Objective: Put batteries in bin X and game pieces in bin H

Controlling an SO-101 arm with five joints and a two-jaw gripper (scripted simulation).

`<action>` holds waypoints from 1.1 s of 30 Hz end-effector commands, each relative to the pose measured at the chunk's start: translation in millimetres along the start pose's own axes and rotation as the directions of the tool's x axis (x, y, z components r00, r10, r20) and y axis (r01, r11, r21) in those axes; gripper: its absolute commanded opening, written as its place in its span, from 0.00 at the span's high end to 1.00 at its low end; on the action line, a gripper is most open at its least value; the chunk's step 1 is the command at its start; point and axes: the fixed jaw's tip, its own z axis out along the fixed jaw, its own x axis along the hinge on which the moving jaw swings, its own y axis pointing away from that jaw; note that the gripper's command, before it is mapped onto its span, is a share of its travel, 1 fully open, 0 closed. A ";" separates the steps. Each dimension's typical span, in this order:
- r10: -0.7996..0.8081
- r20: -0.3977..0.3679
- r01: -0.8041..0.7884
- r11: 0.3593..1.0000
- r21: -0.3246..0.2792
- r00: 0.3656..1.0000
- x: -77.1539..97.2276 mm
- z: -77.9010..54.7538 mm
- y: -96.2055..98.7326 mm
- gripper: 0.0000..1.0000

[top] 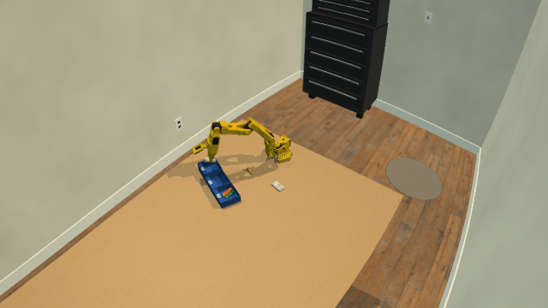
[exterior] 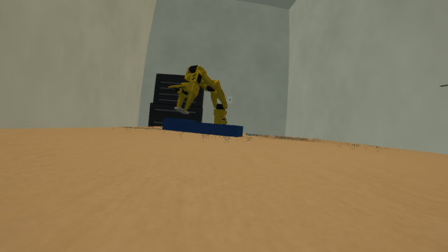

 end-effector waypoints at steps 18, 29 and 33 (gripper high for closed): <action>0.002 0.061 -0.002 1.000 0.001 0.998 -7.7 -14.6 -2.8 1.00; 0.002 0.054 -0.002 1.000 0.001 0.999 -6.4 -4.8 -2.9 1.00; 0.002 0.052 -0.002 1.000 0.001 0.999 -5.4 -0.5 -2.9 1.00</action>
